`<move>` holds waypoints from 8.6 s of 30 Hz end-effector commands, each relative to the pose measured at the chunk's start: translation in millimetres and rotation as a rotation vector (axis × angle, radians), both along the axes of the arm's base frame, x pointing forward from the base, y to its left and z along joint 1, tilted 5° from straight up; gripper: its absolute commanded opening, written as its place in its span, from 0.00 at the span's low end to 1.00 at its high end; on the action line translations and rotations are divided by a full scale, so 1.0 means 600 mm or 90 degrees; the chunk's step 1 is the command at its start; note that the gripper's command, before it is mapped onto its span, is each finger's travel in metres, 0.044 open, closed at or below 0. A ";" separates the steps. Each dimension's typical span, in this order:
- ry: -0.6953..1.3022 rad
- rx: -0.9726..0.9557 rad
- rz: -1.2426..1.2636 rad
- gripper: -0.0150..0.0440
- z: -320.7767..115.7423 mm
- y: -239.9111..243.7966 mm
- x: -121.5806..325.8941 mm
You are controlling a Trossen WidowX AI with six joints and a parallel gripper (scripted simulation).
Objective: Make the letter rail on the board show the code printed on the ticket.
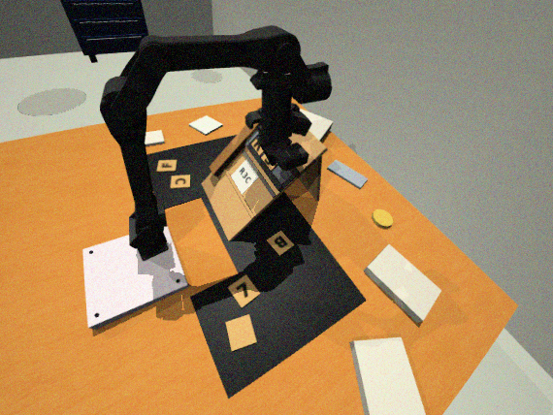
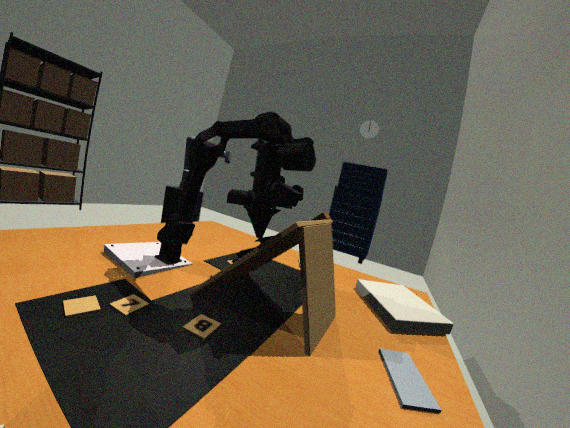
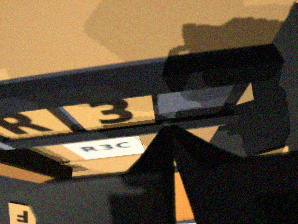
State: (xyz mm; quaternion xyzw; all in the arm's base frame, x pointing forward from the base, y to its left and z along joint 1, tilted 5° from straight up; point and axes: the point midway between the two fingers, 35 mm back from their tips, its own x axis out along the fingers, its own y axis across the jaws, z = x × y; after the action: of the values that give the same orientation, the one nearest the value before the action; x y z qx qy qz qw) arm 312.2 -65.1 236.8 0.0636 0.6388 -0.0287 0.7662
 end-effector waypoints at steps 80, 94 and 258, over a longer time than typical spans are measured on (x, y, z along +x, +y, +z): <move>-0.002 0.004 -0.001 0.25 -0.016 0.020 0.028; -0.002 0.004 -0.001 0.25 -0.013 0.021 0.025; 0.080 0.051 -0.184 0.83 -0.284 0.419 -0.264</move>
State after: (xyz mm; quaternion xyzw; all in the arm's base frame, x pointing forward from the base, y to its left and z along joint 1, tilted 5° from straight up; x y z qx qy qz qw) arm 152.9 187.0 70.1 0.1834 0.6722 -0.1143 0.7081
